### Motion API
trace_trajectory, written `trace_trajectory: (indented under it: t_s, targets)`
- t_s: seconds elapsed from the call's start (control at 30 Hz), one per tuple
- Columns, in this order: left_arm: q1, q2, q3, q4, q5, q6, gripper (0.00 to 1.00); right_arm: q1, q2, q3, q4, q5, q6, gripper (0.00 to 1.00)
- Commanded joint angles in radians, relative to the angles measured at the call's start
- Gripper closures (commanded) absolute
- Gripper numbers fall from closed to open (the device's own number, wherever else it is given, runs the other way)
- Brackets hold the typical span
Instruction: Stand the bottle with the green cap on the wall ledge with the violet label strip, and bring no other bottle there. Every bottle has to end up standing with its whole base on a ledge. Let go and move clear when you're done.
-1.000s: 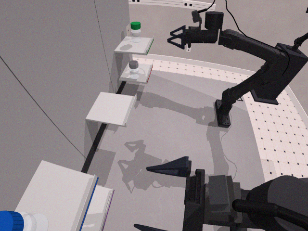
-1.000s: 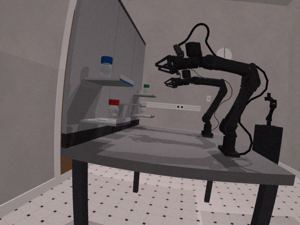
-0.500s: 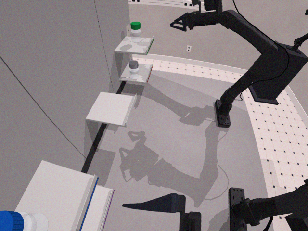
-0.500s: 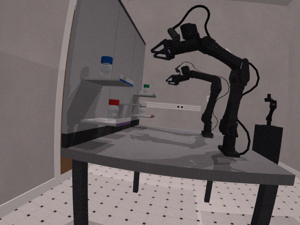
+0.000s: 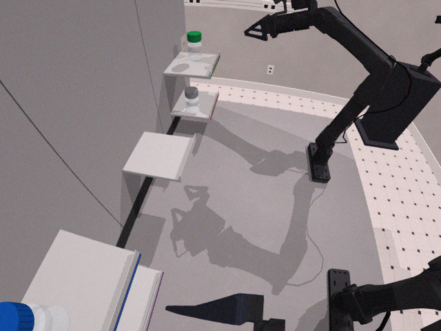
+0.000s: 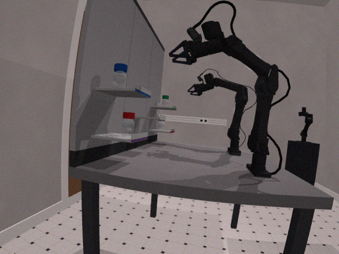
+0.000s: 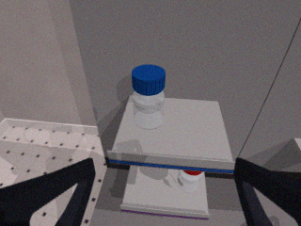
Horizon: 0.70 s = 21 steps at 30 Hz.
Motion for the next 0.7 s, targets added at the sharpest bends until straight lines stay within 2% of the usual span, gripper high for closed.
trace_trajectory:
  t_s: [0.0,0.33,0.37,0.57,0.67]
  targets:
    - [0.010,0.000,0.034,-0.011,0.015,0.014,0.00,-0.008,0.003,0.037,-0.027,-0.012,-0.006,0.00]
    - [0.010,0.001,0.034,-0.012,0.015,0.014,0.00,-0.008,0.004,0.037,-0.028,-0.012,-0.006,0.00]
    - [0.010,0.001,0.034,-0.021,0.014,0.014,0.00,-0.008,0.003,0.037,-0.032,-0.018,0.000,0.06]
    - [-0.015,-0.039,-0.051,0.091,-0.021,-0.007,0.00,0.027,0.013,-0.029,0.199,0.041,0.040,0.06]
    - [-0.038,-0.082,-0.160,0.174,-0.041,-0.014,0.00,0.061,0.038,-0.086,0.350,0.074,0.055,0.06]
